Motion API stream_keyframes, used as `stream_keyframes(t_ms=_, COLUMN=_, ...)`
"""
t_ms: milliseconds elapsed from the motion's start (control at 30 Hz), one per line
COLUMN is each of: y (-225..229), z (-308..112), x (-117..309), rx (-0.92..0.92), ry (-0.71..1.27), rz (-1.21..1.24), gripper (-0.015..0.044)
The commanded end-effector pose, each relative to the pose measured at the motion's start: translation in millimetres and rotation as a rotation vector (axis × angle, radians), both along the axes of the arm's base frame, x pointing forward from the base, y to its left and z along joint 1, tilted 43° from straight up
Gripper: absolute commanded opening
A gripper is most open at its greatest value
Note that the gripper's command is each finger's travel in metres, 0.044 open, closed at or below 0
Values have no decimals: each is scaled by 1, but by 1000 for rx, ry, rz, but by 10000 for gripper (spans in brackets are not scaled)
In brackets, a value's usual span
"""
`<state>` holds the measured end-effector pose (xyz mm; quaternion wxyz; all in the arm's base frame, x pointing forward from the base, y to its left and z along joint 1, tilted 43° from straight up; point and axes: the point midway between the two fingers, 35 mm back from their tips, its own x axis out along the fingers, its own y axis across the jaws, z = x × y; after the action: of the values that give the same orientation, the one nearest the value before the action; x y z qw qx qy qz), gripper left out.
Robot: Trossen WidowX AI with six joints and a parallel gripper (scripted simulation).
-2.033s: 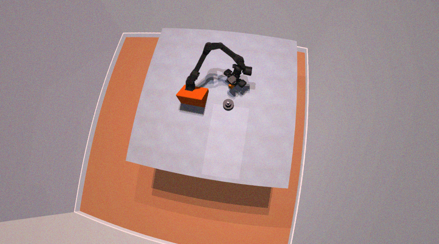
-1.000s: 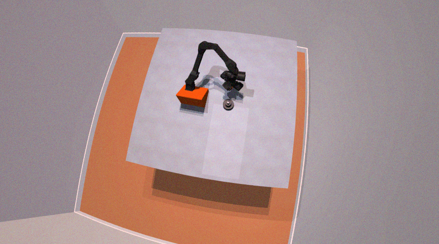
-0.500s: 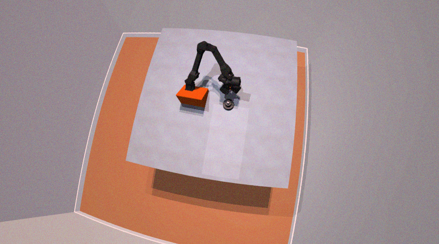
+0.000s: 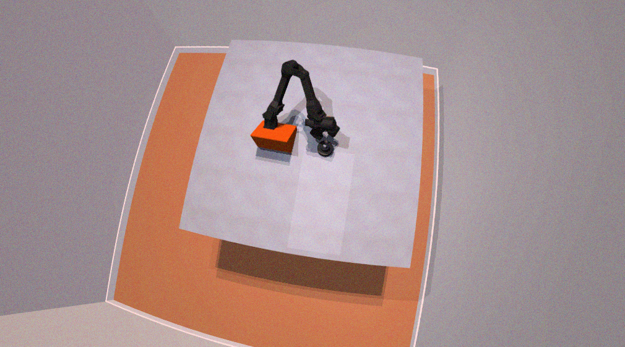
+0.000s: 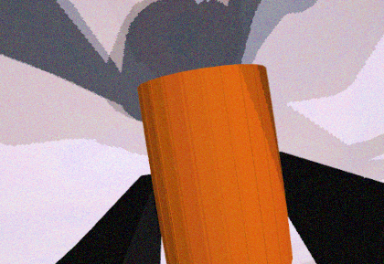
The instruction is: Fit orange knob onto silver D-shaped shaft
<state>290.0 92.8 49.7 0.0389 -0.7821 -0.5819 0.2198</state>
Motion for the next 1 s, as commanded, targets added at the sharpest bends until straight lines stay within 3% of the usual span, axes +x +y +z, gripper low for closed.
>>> stream_keyframes(t_ms=0, y=-2, z=-4, x=-3, rx=75, ry=-18, rz=-24, gripper=181)
stream_keyframes(t_ms=633, y=-8, z=-14, x=-7, rx=232, ry=-80, rz=-79, gripper=181)
stream_keyframes(t_ms=967, y=-8, z=-31, x=-16, rx=301, ry=100, rz=-100, gripper=181)
